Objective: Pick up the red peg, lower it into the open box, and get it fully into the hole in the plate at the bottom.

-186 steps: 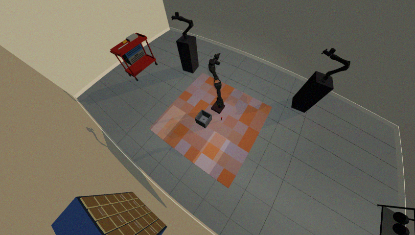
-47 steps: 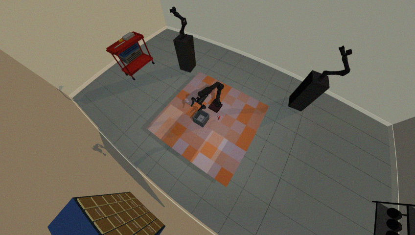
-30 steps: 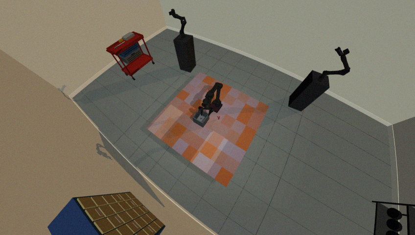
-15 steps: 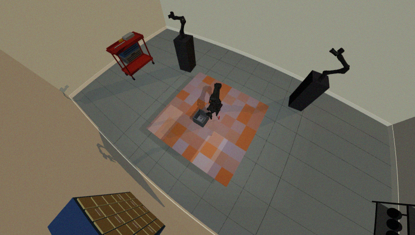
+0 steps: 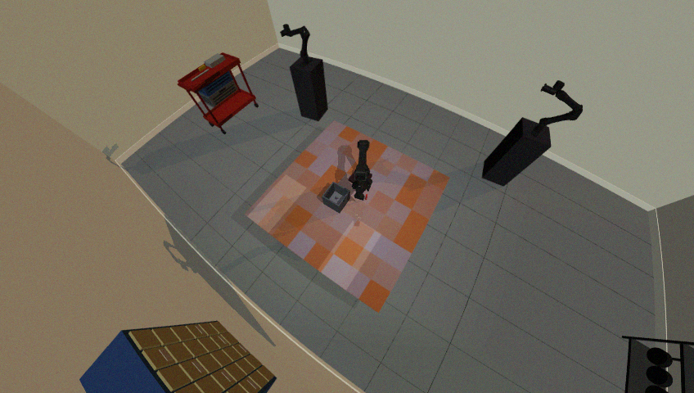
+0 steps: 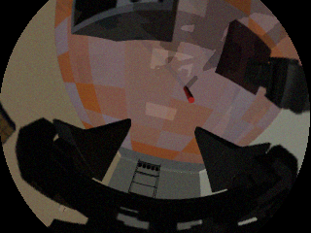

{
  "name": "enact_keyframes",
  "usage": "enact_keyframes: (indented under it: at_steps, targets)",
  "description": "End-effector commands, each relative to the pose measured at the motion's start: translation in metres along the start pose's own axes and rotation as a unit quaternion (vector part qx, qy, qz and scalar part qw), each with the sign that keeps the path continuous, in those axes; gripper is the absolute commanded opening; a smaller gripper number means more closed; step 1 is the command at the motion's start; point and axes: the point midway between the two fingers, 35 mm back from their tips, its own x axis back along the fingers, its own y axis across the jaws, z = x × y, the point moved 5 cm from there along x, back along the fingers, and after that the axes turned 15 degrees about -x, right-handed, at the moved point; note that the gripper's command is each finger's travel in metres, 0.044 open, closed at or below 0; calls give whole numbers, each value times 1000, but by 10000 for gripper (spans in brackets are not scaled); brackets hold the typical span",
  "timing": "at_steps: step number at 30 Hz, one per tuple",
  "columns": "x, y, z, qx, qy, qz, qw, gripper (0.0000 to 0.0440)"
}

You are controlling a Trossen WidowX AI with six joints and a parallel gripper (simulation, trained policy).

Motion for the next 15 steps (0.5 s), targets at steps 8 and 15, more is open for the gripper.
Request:
enact_keyframes:
  at_steps: [8,15]
  targets:
    - [-37,-23,-15,48,-41,77,995,440]
    - [-57,-34,-27,61,-54,108,991,439]
